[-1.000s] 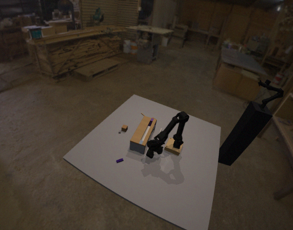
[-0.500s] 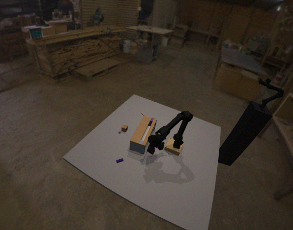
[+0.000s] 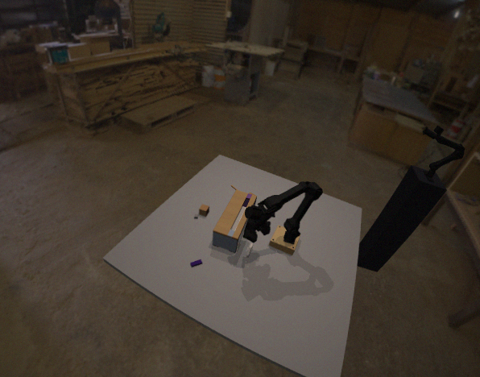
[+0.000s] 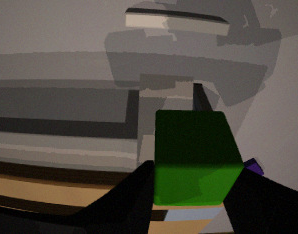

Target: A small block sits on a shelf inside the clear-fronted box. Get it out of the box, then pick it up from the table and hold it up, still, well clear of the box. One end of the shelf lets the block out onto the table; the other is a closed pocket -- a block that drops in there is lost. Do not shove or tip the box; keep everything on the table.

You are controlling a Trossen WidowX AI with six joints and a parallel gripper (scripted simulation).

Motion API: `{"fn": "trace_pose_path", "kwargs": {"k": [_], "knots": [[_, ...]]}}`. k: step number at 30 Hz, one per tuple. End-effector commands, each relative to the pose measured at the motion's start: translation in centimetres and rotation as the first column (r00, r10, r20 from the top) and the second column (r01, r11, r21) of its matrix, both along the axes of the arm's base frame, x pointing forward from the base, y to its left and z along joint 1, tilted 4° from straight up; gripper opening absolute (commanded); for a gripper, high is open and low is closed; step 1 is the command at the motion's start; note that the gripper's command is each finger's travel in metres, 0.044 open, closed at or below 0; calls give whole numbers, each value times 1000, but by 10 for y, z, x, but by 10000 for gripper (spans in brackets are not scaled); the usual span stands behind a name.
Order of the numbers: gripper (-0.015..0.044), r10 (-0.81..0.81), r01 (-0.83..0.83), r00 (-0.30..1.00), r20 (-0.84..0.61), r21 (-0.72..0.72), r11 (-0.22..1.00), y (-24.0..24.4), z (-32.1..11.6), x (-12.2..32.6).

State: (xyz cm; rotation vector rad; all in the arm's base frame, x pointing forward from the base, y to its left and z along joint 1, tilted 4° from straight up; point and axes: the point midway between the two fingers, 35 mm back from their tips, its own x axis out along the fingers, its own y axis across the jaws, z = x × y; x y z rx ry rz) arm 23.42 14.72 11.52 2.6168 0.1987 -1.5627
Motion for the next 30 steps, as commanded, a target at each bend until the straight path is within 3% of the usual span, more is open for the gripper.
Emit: {"fn": "trace_pose_path", "kwargs": {"k": [1, 12, 30], "knots": [[0, 45, -45, 999, 2, -3, 999, -5, 9, 0], [0, 255, -253, 966, 51, -56, 966, -32, 47, -5], [0, 259, -256, 965, 51, -57, 965, -33, 47, -5]]}}
